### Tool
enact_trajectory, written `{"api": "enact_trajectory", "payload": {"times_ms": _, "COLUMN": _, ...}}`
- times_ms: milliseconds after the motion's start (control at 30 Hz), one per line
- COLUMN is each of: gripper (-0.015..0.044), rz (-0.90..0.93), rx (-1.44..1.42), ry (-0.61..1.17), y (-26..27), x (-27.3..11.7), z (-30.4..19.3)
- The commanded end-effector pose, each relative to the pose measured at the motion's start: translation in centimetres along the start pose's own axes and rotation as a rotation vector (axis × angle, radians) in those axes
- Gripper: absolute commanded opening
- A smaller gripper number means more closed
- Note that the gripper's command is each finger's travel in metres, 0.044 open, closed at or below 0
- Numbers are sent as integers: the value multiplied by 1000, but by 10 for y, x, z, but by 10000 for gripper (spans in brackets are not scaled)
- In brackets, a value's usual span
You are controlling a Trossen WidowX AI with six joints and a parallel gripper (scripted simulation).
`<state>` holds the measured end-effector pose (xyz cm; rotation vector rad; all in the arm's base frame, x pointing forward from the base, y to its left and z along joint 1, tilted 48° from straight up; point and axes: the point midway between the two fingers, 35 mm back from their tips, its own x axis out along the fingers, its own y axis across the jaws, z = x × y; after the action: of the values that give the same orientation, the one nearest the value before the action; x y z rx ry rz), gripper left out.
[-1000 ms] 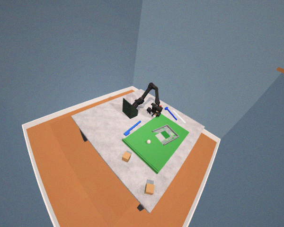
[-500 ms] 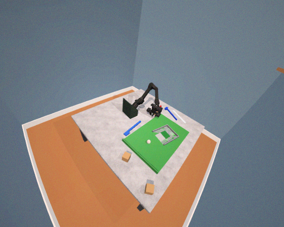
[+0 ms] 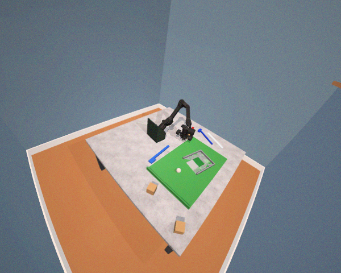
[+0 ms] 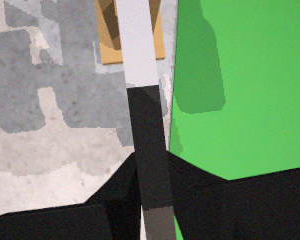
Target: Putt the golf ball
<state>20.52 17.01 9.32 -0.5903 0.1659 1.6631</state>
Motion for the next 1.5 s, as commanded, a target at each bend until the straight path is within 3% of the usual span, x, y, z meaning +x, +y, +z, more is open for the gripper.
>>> {"api": "enact_trajectory", "payload": {"times_ms": 0, "gripper": 0, "rz": -1, "rx": -3, "ry": 3, "y": -1, "x": -3, "z": 0}}
{"api": "enact_trajectory", "payload": {"times_ms": 933, "gripper": 0, "rz": 2, "rx": 2, "ry": 4, "y": 0, "x": -96, "z": 25}}
{"api": "enact_trajectory", "payload": {"times_ms": 1467, "gripper": 0, "rz": -46, "rx": 456, "ry": 101, "y": -28, "x": -121, "z": -49}}
